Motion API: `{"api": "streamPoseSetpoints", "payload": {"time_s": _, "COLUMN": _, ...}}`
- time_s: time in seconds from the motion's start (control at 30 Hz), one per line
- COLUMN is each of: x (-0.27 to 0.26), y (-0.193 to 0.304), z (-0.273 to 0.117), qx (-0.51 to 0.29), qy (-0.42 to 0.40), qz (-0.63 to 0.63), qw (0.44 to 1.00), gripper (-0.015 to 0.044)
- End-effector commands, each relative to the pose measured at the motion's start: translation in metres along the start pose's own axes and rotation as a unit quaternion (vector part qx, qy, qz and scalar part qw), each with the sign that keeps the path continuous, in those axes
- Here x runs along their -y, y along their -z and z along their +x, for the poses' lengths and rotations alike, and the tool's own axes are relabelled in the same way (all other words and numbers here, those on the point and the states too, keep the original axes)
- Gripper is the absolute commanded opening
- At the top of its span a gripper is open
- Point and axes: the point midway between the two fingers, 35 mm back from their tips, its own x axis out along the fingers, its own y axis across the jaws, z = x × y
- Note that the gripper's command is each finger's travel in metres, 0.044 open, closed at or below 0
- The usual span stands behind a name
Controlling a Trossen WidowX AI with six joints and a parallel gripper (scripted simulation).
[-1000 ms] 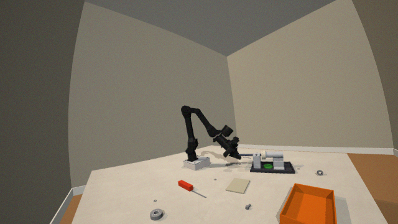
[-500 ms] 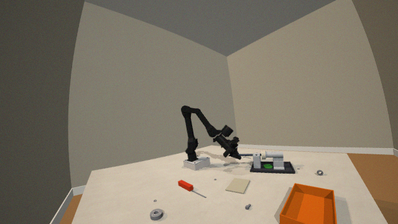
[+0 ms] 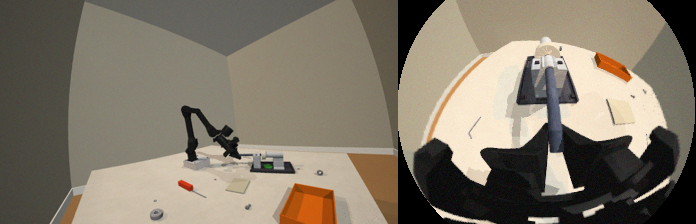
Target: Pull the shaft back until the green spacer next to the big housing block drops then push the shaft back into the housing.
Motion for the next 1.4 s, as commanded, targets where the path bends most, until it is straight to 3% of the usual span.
{"api": "streamPoseSetpoints", "payload": {"time_s": 0.0, "x": -0.0002, "y": -0.0075, "z": 0.0015, "qx": 0.007, "qy": -0.002, "qz": 0.002, "qw": 1.0, "gripper": 0.0}}
{"api": "streamPoseSetpoints", "payload": {"time_s": 1.37, "x": -0.0002, "y": -0.0039, "z": -0.0007, "qx": 0.007, "qy": -0.002, "qz": 0.002, "qw": 1.0, "gripper": 0.0}}
